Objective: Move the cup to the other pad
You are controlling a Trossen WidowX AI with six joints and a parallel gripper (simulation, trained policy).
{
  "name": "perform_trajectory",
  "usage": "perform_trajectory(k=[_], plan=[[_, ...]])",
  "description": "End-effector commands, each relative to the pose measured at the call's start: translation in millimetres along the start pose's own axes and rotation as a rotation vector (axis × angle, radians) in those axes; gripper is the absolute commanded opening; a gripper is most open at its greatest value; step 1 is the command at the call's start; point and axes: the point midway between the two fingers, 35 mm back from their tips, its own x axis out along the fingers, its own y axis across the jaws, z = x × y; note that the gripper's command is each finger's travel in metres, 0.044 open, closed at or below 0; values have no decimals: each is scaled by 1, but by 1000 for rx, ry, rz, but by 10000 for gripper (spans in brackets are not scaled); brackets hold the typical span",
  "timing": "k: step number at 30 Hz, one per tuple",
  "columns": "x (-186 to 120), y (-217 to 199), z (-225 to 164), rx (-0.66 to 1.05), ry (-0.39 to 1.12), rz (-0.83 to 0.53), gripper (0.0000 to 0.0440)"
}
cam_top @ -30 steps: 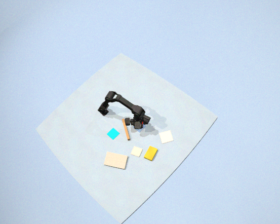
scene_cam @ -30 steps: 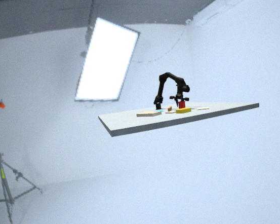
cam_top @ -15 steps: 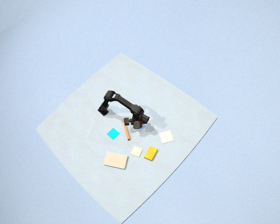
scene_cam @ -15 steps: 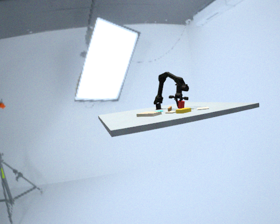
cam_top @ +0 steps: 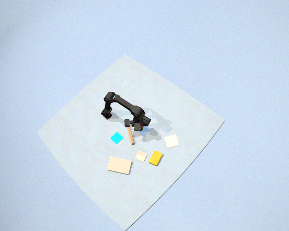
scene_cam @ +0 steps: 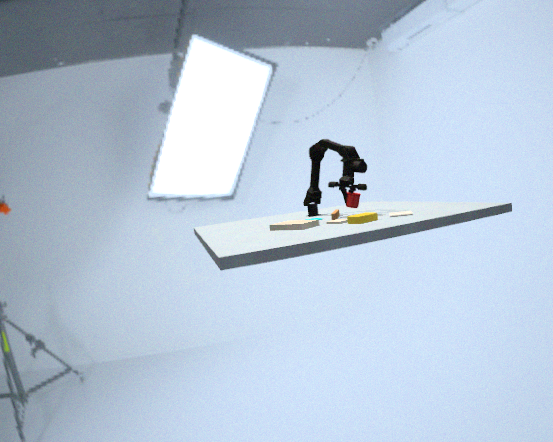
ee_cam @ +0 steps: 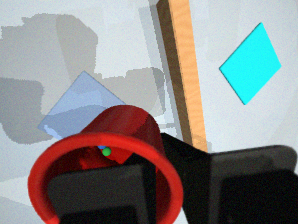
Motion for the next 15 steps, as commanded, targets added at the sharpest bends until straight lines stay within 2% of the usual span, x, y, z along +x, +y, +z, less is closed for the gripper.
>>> perform_trajectory(k=[1, 15], plan=[[-17, -8, 1, 35, -7, 32, 4], [-46, -37, 19, 161, -41, 99, 0]])
